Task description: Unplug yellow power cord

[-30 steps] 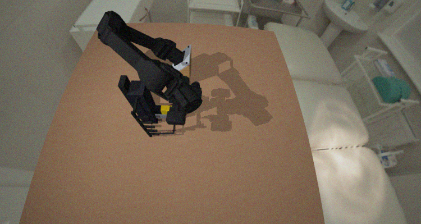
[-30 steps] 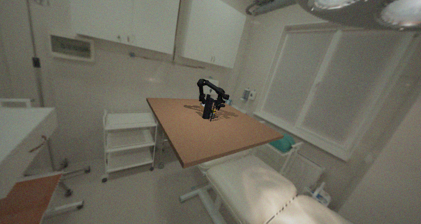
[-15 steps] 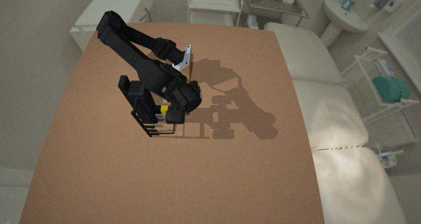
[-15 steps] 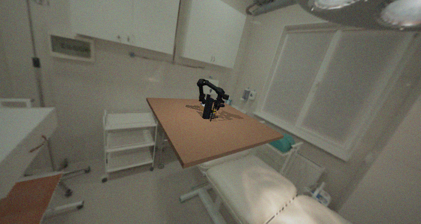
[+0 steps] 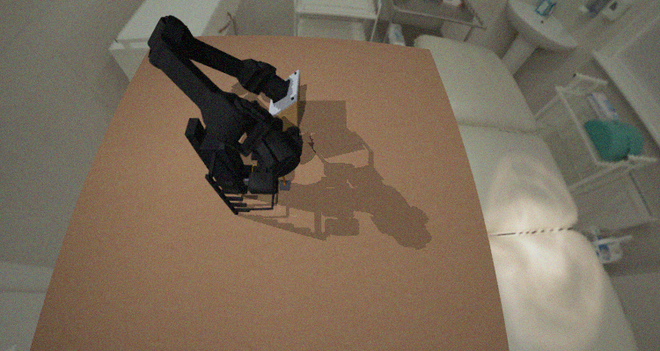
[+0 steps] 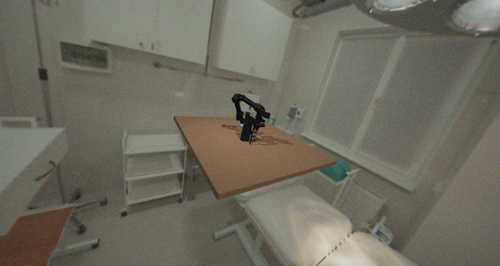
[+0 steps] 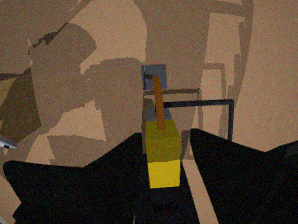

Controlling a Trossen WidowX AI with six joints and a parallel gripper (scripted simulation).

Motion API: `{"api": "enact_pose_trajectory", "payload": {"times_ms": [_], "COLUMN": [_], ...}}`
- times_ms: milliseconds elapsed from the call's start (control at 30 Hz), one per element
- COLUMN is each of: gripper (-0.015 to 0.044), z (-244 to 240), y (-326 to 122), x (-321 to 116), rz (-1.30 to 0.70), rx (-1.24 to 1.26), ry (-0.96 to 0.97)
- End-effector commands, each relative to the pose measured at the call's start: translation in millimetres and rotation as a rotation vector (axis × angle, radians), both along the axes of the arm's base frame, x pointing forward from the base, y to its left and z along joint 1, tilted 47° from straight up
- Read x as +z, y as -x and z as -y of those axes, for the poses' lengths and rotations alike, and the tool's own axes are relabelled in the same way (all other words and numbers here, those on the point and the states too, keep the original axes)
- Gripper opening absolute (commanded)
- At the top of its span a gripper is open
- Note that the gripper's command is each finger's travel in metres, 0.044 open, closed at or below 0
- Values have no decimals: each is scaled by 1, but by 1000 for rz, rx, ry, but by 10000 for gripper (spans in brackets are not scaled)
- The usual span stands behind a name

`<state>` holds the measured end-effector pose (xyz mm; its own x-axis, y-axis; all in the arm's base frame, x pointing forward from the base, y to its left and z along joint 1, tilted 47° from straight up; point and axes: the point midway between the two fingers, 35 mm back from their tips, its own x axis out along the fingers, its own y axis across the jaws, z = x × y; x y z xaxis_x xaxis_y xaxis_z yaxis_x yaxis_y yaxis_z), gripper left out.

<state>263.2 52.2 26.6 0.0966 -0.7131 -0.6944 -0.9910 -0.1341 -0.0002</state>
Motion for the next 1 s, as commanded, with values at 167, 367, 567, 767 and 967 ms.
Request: {"api": "enact_pose_trajectory", "payload": {"times_ms": [167,367,567,767,967], "gripper": [160,160,160,81,22], "z": [10,13,19,17,17], "y": [1,0,0,-1,-1], "x": [9,7,1,3,3], "rz": [-5,-5,-5,0,0], "rx": [4,4,4,-1,-1], "ry": [8,8,9,2,2]}}
